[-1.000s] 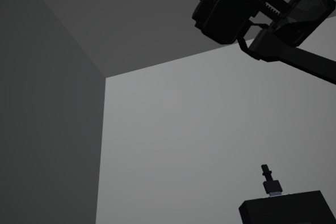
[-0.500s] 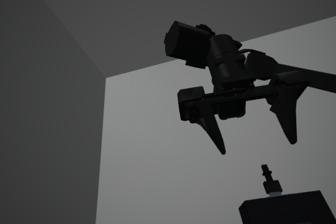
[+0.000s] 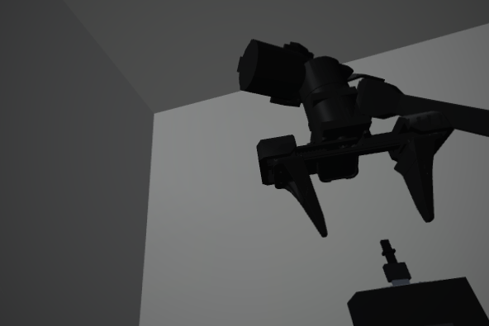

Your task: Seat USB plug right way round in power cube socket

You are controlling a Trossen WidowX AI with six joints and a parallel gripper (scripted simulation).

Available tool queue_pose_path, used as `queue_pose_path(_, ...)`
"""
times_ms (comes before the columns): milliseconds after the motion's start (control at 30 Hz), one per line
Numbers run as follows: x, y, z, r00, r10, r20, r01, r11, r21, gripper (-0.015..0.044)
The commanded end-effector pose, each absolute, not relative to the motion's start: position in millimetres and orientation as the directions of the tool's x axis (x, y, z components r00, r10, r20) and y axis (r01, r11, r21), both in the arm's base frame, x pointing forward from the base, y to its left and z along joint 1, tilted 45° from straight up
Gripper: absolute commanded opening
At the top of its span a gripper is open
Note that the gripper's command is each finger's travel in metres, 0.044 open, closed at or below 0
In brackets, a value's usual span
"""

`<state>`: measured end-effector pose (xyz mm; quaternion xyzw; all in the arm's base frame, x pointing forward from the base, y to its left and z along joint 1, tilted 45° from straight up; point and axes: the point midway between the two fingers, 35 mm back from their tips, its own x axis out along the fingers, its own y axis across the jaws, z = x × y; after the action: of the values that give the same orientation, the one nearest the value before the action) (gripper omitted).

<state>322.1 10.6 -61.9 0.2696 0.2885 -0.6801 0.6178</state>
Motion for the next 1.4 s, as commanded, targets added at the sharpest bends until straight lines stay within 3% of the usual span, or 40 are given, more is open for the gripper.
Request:
queue_pose_path(0,319.7,6.9,-64.9,-0.095,-0.689,-0.719,0.996,-0.067,-0.067,0.044)
queue_pose_path(567,318.2,-2.6,-74.3,-0.095,-0.689,-0.718,0.996,-0.067,-0.067,0.044)
queue_pose_path(1100,319.8,-1.2,-73.5,-0.093,-0.686,-0.722,0.996,-0.071,-0.061,0.002)
queue_pose_path(1367,319.8,-1.2,-73.5,-0.093,-0.686,-0.722,0.996,-0.071,-0.061,0.0)
